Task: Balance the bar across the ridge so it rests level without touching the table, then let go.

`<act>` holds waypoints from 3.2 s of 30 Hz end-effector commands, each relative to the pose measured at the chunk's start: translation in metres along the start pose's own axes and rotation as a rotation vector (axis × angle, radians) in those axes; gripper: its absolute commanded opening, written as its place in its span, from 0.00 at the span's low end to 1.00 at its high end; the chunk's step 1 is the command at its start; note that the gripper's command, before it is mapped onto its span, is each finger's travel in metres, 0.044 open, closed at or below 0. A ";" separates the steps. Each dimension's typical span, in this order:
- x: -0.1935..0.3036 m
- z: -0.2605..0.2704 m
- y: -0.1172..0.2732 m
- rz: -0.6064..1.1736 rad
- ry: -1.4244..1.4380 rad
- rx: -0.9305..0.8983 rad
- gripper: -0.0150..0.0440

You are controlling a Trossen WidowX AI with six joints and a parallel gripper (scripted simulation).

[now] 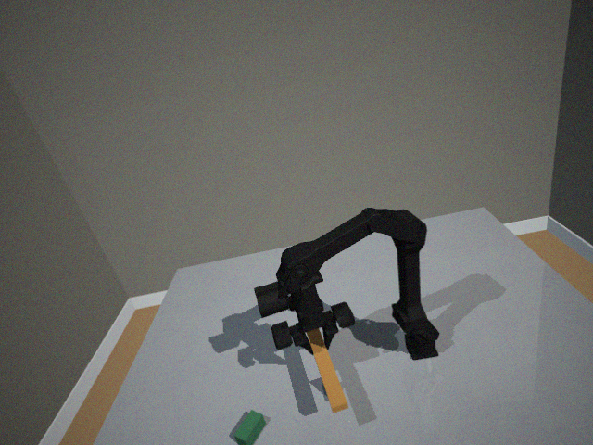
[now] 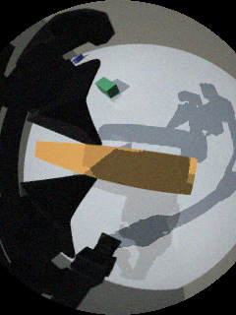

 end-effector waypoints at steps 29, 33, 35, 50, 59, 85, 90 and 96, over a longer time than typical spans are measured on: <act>0.002 -0.003 -0.042 -0.002 -0.008 -0.003 0.25; 0.002 -0.003 -0.042 -0.002 -0.008 -0.003 0.25; 0.002 -0.003 -0.041 -0.002 -0.008 -0.003 0.25; 0.002 -0.003 -0.042 -0.002 -0.008 -0.003 0.25; 0.002 -0.003 -0.043 -0.002 -0.008 -0.003 0.25; 0.002 -0.002 -0.045 -0.002 -0.008 -0.003 0.25; 0.002 -0.002 -0.045 -0.002 -0.008 -0.003 0.25; 0.002 -0.002 -0.046 -0.002 -0.008 -0.003 0.25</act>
Point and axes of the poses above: the point midway between the two fingers, 35 mm back from their tips, its own y axis back along the fingers, its own z axis across the jaws, x = y × z, the point moved 6 cm from there along y, back along the fingers, and after that the axes turned 13 degrees about y, right-handed, at the moved point
